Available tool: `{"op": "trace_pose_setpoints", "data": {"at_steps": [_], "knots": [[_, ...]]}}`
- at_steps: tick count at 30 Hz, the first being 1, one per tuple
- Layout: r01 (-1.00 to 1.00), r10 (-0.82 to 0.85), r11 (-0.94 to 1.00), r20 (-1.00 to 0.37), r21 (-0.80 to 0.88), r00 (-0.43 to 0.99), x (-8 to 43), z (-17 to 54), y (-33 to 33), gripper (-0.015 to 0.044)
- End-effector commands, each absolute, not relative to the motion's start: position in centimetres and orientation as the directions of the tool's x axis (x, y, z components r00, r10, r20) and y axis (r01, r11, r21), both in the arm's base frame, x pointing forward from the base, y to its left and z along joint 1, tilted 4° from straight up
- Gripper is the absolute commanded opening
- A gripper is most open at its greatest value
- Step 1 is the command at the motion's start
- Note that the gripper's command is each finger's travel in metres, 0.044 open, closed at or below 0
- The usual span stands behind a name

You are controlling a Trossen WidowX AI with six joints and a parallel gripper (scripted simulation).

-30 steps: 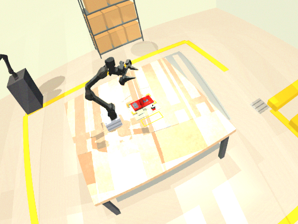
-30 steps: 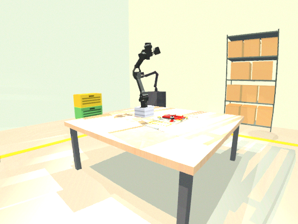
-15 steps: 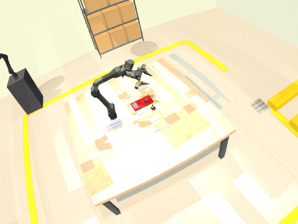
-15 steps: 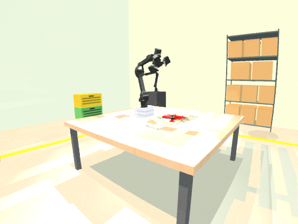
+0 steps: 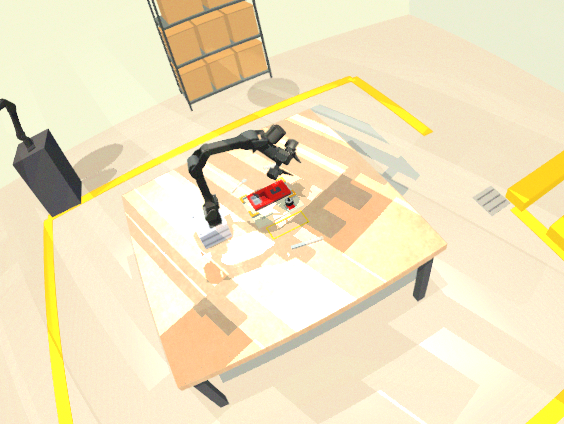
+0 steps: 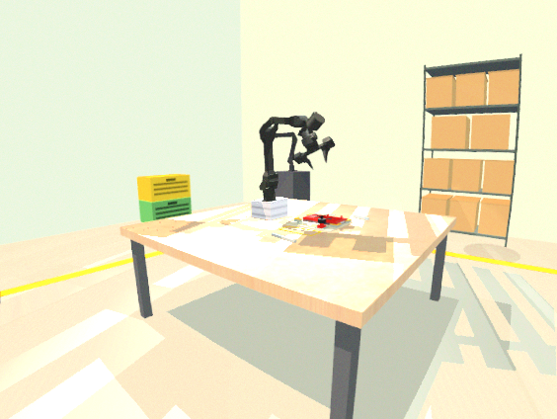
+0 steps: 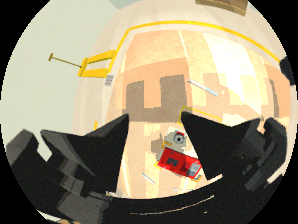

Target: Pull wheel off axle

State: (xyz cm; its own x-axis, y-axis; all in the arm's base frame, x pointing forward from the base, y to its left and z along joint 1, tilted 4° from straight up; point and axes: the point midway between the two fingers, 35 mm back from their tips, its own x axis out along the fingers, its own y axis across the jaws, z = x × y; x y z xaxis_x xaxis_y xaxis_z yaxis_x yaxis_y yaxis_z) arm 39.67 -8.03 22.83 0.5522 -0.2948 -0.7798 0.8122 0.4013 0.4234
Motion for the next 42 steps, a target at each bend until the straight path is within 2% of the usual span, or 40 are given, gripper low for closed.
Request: {"op": "trace_pose_setpoints", "data": {"at_steps": [1,8,15,32,42], "knots": [[0.881,-0.224,0.32,-0.876,0.348,0.427,39.6,17.4,-6.3,0.03],[0.964,-0.134,0.188,-0.967,0.188,0.215,38.4,10.4,-3.9,0.03],[0.998,-0.066,0.068,-0.998,0.0,0.005,36.1,4.8,-1.8,0.03],[0.998,-0.065,0.065,-0.998,-0.004,0.0,37.0,4.3,-1.6,0.03],[0.998,-0.065,0.065,-0.998,-0.004,0.0,36.9,-2.3,-2.0,0.03]]}}
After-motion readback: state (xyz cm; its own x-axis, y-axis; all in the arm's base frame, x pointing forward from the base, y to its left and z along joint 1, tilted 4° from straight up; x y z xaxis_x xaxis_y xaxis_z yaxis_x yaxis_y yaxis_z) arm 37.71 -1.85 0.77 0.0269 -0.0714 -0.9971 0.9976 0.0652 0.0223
